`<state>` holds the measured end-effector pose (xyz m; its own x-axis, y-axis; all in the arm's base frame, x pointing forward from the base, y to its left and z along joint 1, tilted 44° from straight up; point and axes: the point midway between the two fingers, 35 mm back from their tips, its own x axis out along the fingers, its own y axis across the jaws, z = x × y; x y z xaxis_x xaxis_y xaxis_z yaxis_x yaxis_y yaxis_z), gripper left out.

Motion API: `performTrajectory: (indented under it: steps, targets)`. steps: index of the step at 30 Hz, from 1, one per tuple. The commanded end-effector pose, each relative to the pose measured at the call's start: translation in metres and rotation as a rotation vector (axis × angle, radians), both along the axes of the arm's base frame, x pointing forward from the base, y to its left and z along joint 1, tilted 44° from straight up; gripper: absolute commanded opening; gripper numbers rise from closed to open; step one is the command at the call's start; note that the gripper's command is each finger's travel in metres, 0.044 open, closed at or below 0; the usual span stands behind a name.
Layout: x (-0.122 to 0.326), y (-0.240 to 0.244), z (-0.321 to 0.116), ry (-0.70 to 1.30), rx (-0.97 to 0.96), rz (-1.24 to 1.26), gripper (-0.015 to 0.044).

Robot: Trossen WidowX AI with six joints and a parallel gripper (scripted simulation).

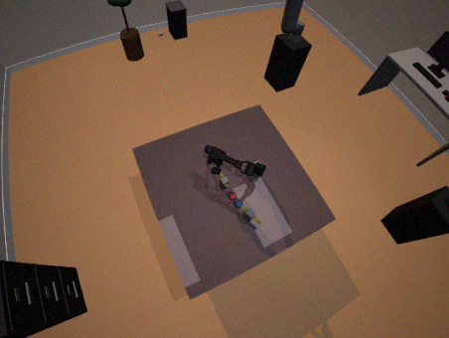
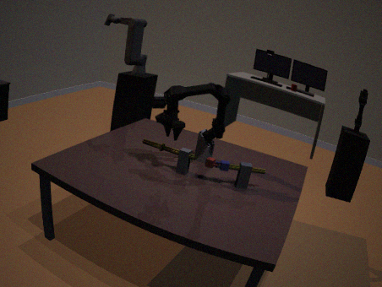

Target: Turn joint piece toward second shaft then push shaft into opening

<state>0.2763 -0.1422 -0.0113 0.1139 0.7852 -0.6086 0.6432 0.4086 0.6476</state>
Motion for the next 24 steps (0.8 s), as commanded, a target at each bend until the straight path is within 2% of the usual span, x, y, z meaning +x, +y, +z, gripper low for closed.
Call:
performTrajectory:
  steps: [1, 17, 24]
  targets:
    - [-0.001, -0.014, -0.013, -0.091, -0.045, 0.078, 0.044]
    - [-0.014, -0.071, -0.067, -0.451, -0.212, 0.431, 0.044]
    - [-0.015, -0.076, -0.072, -0.48, -0.225, 0.465, 0.044]
